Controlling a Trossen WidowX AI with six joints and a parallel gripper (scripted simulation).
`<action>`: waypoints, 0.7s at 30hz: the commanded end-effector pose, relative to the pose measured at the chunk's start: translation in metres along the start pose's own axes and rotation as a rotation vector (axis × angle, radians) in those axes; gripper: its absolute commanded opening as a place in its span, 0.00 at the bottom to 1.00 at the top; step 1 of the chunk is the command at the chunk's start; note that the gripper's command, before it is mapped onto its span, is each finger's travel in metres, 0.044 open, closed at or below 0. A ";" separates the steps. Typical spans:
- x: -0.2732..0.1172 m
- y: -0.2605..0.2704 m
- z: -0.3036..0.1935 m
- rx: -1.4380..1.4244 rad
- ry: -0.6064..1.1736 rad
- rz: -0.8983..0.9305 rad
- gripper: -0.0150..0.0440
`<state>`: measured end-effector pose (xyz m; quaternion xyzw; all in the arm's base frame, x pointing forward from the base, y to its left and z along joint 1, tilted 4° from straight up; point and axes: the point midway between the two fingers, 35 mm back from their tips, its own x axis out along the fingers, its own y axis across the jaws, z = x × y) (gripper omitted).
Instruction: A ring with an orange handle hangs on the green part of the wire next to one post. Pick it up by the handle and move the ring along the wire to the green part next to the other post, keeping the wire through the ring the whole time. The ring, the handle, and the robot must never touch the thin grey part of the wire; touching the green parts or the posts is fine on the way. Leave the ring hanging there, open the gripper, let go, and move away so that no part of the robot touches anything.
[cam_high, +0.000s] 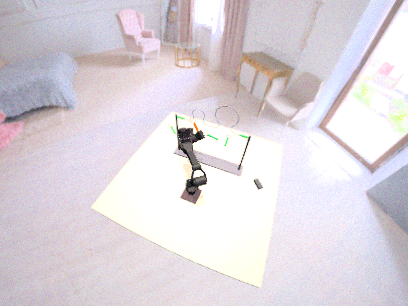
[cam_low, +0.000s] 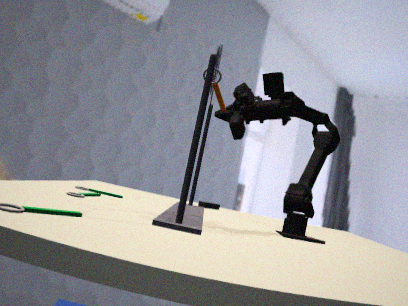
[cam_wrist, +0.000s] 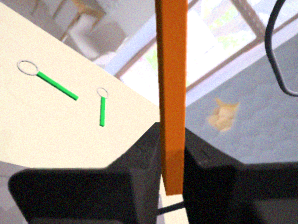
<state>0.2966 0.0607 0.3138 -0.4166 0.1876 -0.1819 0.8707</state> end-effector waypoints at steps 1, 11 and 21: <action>-0.002 0.014 0.002 0.085 0.007 0.043 0.00; -0.010 0.050 0.010 0.303 0.036 0.145 0.00; -0.021 0.079 0.023 0.494 0.060 0.235 0.00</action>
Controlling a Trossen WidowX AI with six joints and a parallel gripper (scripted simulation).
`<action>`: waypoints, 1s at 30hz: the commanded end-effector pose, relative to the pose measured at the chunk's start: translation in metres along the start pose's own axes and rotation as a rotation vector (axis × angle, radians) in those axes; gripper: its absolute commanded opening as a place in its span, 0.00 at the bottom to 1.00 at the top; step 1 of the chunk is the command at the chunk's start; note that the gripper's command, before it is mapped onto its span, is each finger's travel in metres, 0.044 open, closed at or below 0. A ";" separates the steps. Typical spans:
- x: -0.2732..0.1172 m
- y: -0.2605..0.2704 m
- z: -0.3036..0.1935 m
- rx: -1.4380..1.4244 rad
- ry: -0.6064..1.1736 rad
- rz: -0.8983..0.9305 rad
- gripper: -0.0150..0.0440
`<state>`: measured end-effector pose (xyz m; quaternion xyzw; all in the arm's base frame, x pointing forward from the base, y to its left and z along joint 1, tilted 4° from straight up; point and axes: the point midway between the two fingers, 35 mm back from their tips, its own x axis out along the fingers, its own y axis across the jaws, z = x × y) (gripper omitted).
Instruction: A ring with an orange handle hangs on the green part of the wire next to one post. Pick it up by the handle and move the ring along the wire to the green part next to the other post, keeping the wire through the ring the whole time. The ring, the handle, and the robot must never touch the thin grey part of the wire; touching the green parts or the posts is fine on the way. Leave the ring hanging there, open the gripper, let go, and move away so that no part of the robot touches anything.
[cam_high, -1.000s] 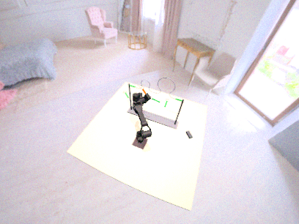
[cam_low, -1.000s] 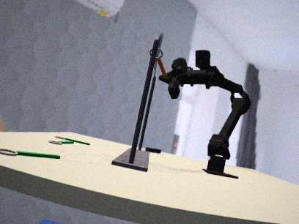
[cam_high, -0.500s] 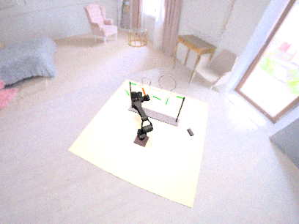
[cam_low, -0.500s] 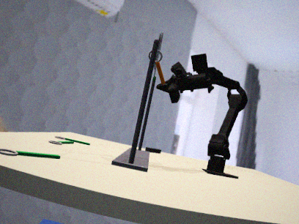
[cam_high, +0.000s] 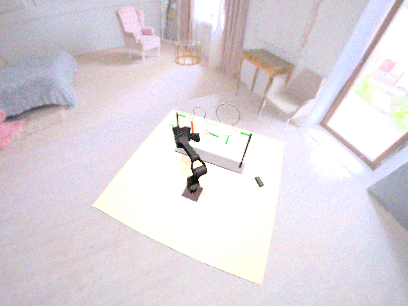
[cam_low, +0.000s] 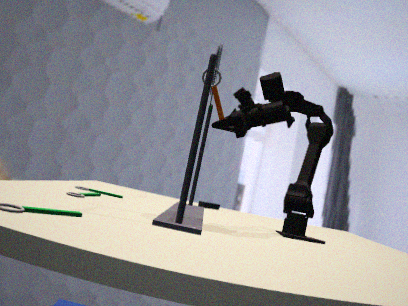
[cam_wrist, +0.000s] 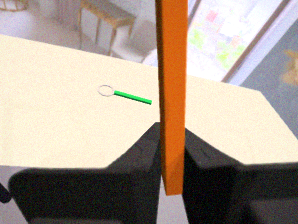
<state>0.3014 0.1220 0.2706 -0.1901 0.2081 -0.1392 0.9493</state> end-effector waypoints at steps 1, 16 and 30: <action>-0.002 0.013 0.001 0.070 0.010 0.036 0.00; -0.011 0.051 0.009 0.258 0.034 0.123 0.00; -0.016 0.069 0.015 0.298 0.038 0.141 0.00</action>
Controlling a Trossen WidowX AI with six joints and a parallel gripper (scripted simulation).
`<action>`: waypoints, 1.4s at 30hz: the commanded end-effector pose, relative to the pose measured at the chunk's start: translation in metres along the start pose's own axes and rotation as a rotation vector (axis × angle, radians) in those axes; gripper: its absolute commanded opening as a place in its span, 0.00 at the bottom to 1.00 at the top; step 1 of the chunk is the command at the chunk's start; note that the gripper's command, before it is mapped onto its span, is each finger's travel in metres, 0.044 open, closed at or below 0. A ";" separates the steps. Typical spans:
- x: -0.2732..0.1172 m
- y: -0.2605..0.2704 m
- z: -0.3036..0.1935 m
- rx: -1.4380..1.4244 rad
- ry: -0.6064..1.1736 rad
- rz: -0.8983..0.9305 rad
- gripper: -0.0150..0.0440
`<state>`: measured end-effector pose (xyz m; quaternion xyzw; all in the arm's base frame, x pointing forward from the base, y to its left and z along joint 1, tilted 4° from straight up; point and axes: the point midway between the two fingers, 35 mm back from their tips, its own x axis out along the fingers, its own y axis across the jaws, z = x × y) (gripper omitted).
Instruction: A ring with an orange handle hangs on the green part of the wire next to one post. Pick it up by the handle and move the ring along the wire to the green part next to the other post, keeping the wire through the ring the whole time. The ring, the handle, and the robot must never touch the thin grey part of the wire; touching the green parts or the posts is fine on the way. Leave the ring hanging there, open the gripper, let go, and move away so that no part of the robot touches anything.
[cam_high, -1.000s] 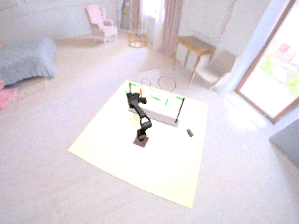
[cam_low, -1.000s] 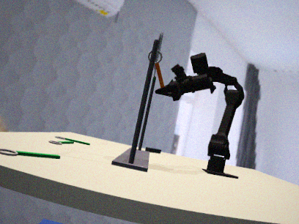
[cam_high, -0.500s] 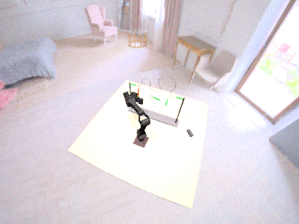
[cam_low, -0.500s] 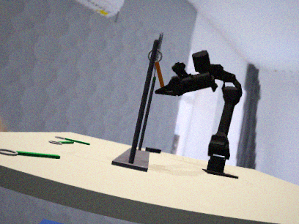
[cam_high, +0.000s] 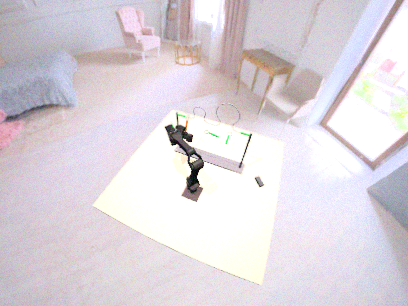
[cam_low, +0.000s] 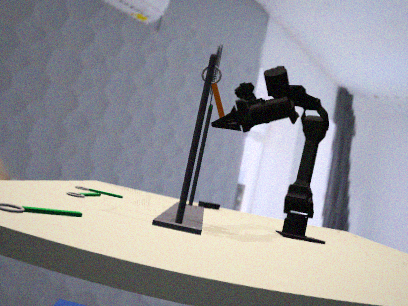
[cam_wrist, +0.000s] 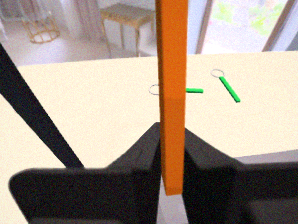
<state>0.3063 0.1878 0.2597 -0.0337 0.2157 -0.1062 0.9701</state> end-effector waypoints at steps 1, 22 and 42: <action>-0.001 0.006 0.000 0.009 0.001 0.005 0.00; -0.004 0.027 0.001 0.014 0.000 0.007 0.00; 0.000 0.037 -0.011 0.014 -0.001 0.007 0.00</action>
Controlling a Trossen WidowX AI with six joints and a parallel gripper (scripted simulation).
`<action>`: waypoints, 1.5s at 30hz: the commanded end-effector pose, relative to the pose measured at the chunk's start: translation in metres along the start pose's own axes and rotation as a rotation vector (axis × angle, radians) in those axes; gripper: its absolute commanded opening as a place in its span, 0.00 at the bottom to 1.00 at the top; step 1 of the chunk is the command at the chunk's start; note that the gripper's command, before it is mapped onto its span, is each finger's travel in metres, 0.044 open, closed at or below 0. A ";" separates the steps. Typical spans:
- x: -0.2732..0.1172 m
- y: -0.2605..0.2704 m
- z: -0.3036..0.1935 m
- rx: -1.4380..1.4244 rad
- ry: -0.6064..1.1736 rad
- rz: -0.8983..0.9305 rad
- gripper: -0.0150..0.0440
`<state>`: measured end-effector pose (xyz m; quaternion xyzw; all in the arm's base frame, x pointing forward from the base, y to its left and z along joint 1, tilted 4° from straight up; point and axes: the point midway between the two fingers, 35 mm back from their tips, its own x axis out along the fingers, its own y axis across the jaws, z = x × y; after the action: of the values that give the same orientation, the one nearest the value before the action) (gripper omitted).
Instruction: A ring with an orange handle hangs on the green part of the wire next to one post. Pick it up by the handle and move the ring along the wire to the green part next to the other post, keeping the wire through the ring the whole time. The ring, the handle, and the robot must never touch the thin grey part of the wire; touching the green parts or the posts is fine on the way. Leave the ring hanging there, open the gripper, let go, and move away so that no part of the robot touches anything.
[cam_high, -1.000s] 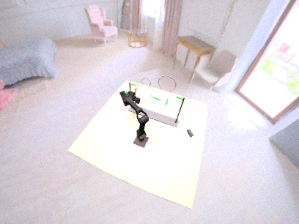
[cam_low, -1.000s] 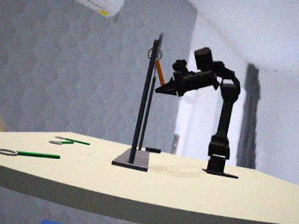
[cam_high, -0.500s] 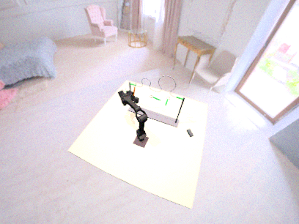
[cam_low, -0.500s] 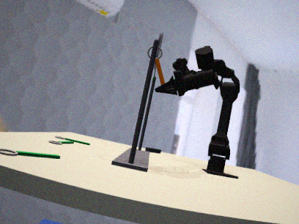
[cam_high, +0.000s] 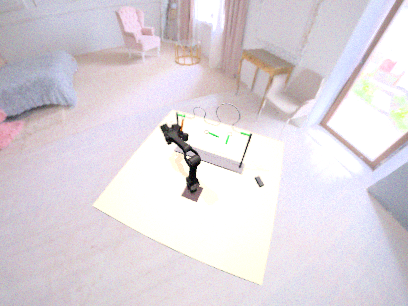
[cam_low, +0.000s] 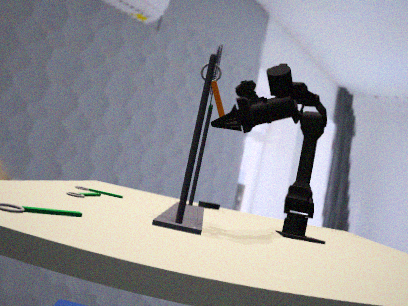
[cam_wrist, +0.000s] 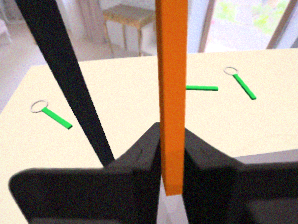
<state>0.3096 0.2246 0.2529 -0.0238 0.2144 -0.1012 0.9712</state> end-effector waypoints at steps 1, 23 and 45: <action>0.003 0.000 -0.008 -0.003 0.001 -0.007 0.00; 0.004 0.000 -0.009 -0.003 0.001 -0.007 0.00; -0.019 0.001 -0.010 -0.004 0.009 -0.005 0.53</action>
<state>0.2982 0.2259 0.2460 -0.0296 0.2211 -0.1042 0.9692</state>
